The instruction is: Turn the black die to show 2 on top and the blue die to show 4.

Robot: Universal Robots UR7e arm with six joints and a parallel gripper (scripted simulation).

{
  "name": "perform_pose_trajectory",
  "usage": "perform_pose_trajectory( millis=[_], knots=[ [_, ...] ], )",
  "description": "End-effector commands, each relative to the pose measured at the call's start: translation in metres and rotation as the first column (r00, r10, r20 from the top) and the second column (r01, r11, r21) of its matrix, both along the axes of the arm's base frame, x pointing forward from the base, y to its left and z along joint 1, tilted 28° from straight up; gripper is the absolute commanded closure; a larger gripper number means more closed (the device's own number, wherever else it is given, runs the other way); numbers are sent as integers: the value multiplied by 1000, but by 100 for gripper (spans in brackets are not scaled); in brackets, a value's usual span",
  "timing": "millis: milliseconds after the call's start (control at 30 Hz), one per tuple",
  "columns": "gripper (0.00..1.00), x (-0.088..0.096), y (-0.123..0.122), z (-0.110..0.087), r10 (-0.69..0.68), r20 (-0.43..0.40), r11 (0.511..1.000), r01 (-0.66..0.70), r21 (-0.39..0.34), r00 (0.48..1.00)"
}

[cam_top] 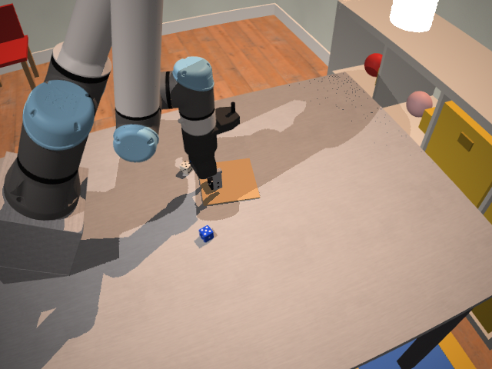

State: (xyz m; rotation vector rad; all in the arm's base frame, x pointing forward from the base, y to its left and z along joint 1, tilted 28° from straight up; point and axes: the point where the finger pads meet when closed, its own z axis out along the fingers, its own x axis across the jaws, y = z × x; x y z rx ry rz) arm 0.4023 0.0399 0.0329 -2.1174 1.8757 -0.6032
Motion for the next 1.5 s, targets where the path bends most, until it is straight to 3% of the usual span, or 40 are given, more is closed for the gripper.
perform_pose_trajectory(
  millis=[0, 1467],
  knots=[
    [21, -2, 0, 5, 0, 1, 1000, 0, 0, 1000],
    [21, -35, 7, 67, 0, 1, 1000, 0, 0, 1000]
  ],
)
